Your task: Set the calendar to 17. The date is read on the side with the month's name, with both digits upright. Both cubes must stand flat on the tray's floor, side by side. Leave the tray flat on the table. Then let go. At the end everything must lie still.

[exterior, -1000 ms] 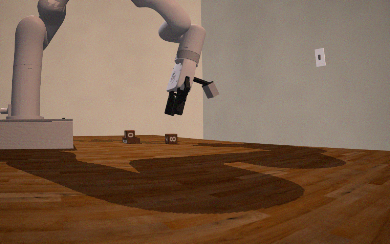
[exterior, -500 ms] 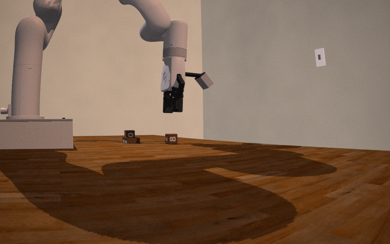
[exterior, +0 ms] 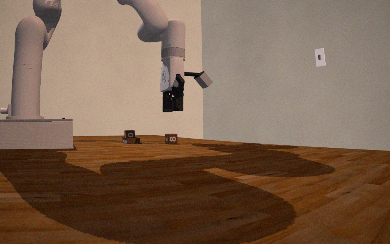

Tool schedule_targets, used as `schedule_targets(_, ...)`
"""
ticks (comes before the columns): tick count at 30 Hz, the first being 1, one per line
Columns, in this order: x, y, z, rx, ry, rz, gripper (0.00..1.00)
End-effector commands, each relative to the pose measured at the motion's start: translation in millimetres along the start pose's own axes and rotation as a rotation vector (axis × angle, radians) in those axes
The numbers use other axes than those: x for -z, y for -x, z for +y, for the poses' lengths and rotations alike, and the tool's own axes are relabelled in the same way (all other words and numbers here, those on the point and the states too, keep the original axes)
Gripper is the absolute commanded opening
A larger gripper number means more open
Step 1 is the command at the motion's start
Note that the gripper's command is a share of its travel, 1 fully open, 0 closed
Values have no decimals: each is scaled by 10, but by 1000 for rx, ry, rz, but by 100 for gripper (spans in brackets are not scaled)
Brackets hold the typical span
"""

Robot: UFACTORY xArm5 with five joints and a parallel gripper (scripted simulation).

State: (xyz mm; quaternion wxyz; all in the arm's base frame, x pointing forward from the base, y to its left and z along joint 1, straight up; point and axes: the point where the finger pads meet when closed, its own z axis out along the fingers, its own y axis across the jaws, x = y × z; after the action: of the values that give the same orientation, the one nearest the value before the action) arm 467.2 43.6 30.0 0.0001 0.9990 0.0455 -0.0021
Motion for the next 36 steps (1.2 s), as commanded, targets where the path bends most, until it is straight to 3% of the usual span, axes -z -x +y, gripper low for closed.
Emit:
schedule_targets(1, 14, -13, 1, 2, 0, 4, 100)
schedule_targets(8, 24, 15, 36, 56, 0, 4, 100)
schedule_targets(36, 132, 407, 455, 760, 2, 5, 100)
